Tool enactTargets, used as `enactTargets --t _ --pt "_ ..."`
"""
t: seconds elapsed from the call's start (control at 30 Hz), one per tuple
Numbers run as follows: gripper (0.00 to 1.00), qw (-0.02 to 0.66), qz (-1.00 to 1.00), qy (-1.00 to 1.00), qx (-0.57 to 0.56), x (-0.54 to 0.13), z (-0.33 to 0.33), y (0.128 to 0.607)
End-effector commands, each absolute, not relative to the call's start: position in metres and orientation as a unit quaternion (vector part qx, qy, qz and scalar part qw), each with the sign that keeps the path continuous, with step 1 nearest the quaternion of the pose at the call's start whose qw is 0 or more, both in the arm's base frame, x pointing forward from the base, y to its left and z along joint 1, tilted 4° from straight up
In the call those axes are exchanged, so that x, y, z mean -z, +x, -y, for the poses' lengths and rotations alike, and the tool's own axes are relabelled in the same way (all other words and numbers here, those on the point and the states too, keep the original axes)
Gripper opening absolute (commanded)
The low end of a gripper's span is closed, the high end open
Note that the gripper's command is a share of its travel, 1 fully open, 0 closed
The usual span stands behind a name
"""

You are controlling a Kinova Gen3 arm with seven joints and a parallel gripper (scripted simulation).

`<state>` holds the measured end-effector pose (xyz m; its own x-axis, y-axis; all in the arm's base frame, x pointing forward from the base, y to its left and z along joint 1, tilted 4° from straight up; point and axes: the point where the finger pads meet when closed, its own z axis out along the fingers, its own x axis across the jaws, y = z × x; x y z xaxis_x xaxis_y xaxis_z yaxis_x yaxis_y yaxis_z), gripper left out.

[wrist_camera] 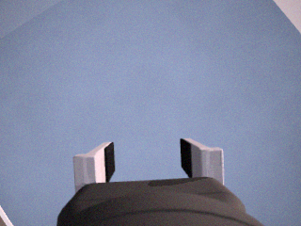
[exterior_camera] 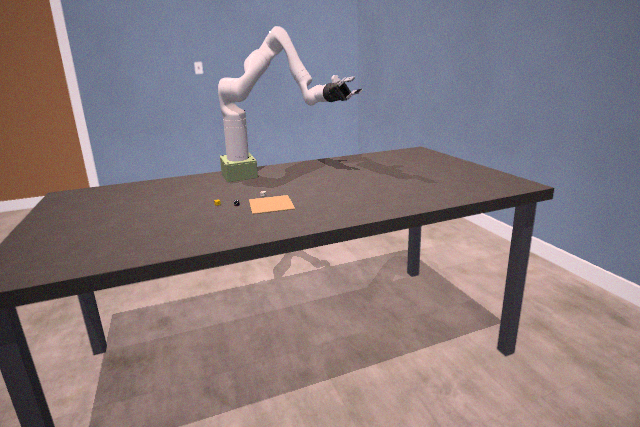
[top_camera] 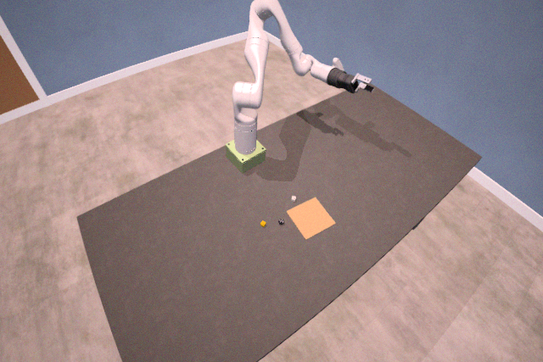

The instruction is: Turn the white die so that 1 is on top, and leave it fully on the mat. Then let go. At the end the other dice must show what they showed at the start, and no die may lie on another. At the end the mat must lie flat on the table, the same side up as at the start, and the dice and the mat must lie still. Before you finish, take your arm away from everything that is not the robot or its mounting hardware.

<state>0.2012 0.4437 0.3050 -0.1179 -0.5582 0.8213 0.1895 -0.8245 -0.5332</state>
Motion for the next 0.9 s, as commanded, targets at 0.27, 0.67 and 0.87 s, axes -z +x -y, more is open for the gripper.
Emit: enactTargets --t 0.27,0.67,0.87 --pt "1.00 0.256 -0.151 -0.613 0.732 -0.306 -0.444 0.201" --pt "1.00 0.255 -0.152 -0.613 0.732 -0.306 -0.443 0.202" --pt "1.00 0.242 -0.164 -0.616 0.731 -0.303 -0.434 0.213"
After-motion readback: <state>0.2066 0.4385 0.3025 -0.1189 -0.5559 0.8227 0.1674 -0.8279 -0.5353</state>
